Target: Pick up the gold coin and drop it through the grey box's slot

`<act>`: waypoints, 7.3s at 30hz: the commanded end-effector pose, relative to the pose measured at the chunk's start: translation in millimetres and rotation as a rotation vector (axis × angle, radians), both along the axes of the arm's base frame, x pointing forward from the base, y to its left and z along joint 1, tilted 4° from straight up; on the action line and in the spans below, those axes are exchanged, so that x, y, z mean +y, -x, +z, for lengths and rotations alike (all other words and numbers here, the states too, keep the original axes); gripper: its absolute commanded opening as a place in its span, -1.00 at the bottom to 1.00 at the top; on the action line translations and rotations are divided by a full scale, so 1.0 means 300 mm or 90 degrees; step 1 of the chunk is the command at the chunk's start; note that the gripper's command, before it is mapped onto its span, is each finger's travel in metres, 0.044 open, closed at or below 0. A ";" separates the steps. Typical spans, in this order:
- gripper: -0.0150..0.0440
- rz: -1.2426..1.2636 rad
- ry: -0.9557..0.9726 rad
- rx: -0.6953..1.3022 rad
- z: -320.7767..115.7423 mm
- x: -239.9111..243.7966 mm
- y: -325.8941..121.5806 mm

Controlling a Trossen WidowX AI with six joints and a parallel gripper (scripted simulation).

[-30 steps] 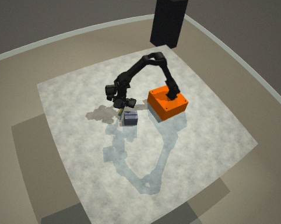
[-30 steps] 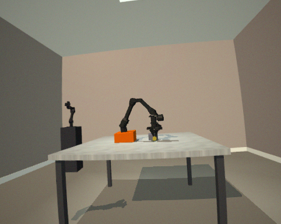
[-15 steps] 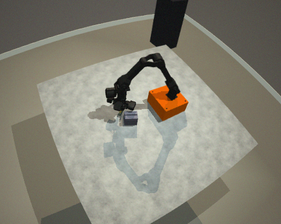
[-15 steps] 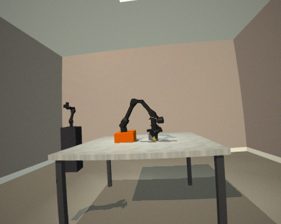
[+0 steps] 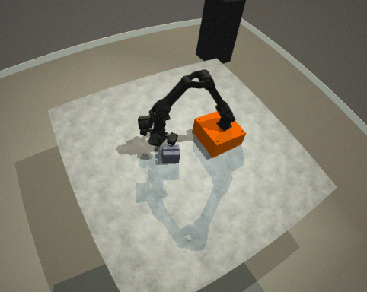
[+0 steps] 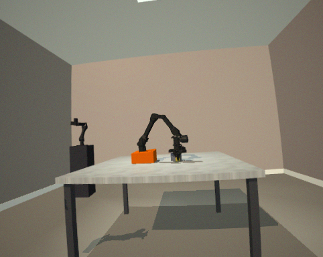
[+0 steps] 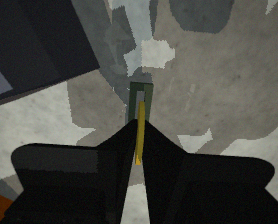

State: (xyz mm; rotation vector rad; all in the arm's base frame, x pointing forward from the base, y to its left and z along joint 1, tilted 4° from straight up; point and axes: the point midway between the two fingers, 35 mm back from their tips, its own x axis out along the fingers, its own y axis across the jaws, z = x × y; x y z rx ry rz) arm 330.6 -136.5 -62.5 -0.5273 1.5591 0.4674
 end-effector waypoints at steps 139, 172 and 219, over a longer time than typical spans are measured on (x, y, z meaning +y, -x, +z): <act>-0.49 -0.731 0.018 -0.033 0.302 0.343 0.010; -0.49 -0.732 0.019 -0.033 0.296 0.355 0.013; 0.05 -0.734 0.018 -0.036 0.245 0.355 0.016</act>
